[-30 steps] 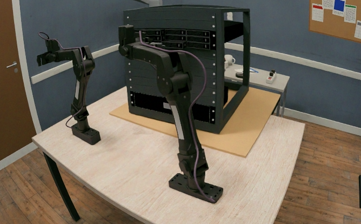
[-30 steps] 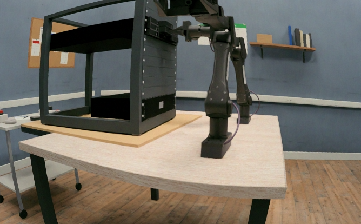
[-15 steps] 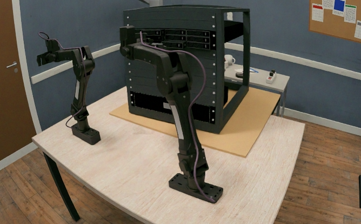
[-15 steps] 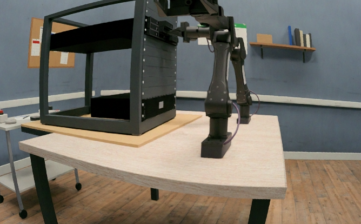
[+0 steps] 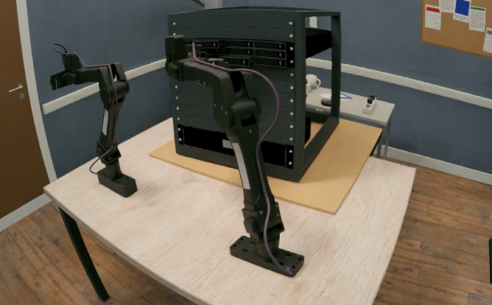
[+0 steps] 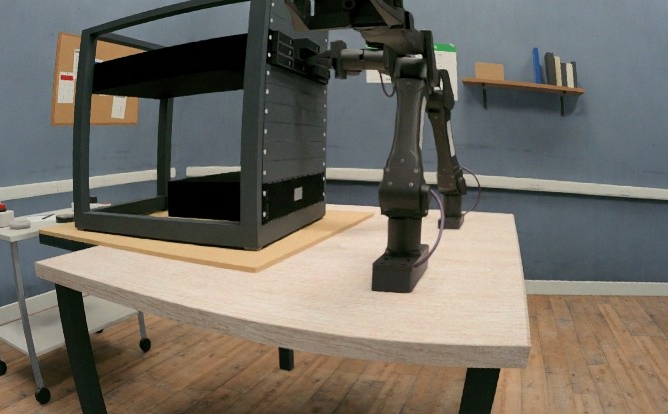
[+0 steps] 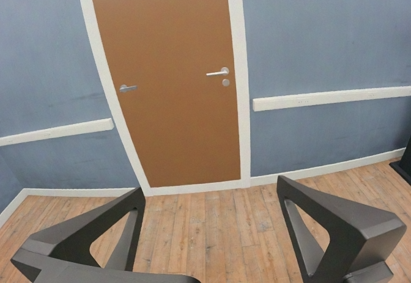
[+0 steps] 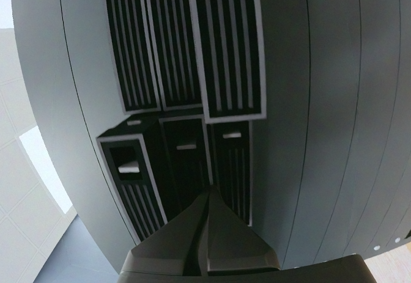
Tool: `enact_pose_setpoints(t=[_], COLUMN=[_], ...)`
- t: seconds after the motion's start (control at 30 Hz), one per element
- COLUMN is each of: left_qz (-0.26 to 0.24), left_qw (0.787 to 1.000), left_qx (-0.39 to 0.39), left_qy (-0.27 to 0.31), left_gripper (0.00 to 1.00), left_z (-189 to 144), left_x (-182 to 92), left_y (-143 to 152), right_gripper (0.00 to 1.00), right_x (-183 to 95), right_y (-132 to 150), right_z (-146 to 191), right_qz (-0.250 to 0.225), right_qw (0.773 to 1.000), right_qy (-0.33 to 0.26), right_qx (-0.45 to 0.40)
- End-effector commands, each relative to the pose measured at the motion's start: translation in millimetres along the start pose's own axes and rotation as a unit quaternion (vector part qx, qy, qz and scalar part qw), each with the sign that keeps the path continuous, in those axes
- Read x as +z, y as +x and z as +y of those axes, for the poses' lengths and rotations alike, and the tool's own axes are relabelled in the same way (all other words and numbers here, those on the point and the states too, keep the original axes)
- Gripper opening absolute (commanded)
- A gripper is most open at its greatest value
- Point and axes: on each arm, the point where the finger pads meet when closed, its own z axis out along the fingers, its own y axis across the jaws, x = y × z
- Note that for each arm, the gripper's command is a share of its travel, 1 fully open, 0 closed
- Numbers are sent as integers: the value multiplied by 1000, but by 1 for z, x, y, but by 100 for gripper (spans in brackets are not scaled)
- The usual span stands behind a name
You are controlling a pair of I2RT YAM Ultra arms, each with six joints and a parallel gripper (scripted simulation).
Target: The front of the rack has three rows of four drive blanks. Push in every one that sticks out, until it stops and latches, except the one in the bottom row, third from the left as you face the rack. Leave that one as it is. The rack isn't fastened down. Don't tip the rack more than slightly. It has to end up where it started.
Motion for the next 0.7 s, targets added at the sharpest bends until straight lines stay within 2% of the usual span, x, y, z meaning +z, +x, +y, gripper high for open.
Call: enact_pose_setpoints(t=[0.0,0.67], left_qz=[-55,-55], left_qw=[998,998], left_qx=[-8,-8], left_qy=[-6,-6], left_gripper=[100,100], left_z=[4,4], left_x=[-7,-7], left_y=[-39,-39], right_gripper=[0,0], right_x=[-3,4], right_y=[-12,-9], right_z=[29,22], right_qz=[5,2], right_qw=[1000,1000], right_qy=[-10,-7], right_qx=[17,10])
